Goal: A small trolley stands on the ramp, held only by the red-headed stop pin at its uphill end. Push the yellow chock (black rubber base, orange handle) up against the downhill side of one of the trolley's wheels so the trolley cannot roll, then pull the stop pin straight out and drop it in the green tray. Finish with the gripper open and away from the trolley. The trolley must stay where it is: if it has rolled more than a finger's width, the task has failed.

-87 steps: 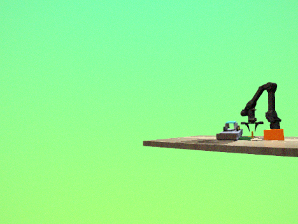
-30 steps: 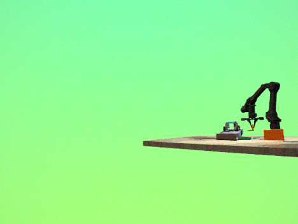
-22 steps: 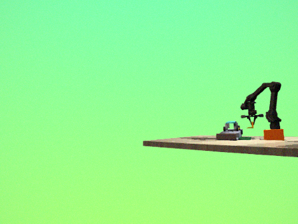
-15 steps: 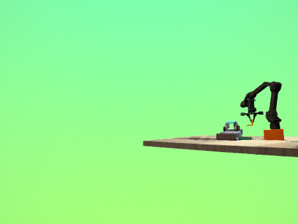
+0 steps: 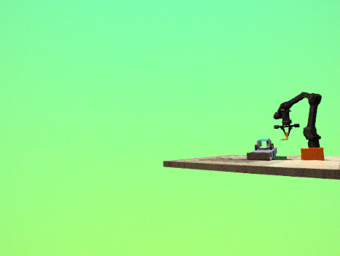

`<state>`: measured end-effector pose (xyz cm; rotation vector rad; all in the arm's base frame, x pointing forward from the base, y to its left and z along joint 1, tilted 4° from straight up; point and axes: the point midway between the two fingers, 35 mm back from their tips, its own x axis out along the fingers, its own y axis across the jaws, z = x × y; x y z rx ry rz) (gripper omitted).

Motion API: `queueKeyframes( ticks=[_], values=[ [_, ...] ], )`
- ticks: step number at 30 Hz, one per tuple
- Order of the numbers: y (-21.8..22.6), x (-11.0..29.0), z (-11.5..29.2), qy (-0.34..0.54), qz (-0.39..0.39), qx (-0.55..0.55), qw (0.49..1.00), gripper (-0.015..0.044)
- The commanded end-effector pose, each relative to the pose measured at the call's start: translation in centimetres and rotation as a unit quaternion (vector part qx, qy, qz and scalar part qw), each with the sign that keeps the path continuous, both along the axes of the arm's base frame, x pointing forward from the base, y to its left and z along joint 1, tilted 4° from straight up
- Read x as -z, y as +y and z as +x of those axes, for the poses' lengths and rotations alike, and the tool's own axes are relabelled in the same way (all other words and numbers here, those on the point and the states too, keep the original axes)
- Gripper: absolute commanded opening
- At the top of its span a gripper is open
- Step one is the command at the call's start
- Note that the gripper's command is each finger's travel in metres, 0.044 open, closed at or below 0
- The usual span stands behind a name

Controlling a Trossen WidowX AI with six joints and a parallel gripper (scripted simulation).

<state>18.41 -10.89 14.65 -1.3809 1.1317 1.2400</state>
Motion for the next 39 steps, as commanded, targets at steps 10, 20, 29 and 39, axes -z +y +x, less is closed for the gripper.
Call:
queueKeyframes(
  ticks=[10, 20, 29, 39],
  values=[
    [0.06, -0.15, 0.01, -0.010, 0.013, 0.183, 0.983, 0.0000],
    [0.06, -0.15, 0.01, -0.017, 0.023, 0.345, 0.938, 0.0000],
    [0.06, -0.15, 0.02, -0.023, 0.032, 0.483, 0.875, 0.0000],
    [0.06, -0.15, 0.02, -0.029, 0.041, 0.623, 0.781, 0.0000]
  ],
)
